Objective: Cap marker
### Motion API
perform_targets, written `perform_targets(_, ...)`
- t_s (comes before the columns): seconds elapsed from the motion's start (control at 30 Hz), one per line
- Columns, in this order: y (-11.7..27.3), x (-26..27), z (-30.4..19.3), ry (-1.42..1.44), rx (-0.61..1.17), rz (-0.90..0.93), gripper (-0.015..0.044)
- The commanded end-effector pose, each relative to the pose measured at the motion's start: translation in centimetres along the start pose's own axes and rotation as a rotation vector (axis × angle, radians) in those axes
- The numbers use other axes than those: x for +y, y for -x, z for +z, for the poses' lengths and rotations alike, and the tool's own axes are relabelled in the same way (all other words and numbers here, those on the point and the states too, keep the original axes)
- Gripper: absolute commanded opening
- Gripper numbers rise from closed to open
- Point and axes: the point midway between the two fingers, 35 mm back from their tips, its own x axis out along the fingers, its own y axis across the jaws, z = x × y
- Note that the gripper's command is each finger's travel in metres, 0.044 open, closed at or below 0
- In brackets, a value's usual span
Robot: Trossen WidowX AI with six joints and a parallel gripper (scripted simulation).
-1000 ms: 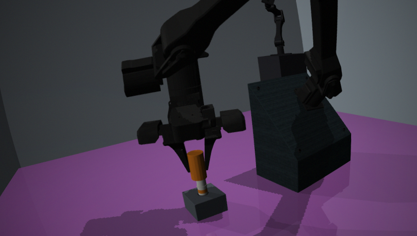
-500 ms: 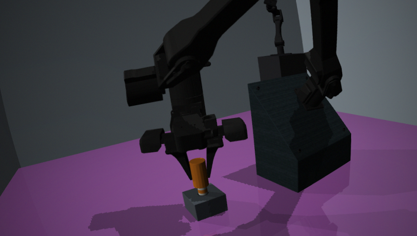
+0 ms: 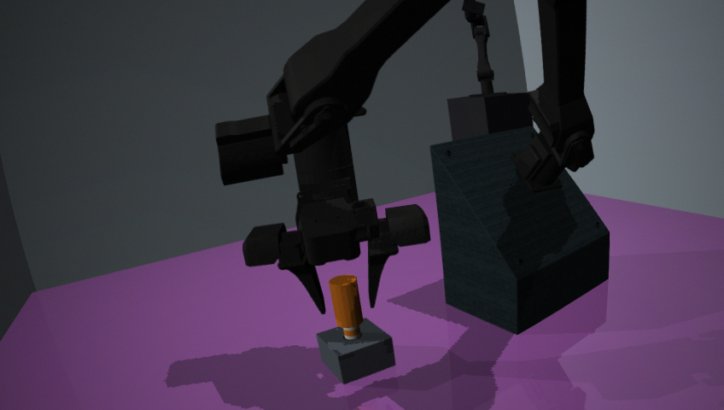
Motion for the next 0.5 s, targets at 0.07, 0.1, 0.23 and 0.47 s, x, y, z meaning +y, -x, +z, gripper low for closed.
perform_targets(0.07, 0.0, 0.0, 0.0, 0.001, 0.000, 0.000, 0.0394)
perform_targets(0.1, 0.0, 0.0, 0.0, 0.001, 0.000, 0.000, 0.0420)
perform_targets(0.23, 1.2, -0.2, 0.0, 0.000, 0.002, -0.002, 0.0440)
perform_targets(0.47, 7.5, -0.1, -0.1, 0.000, 0.003, -0.001, 0.0440)
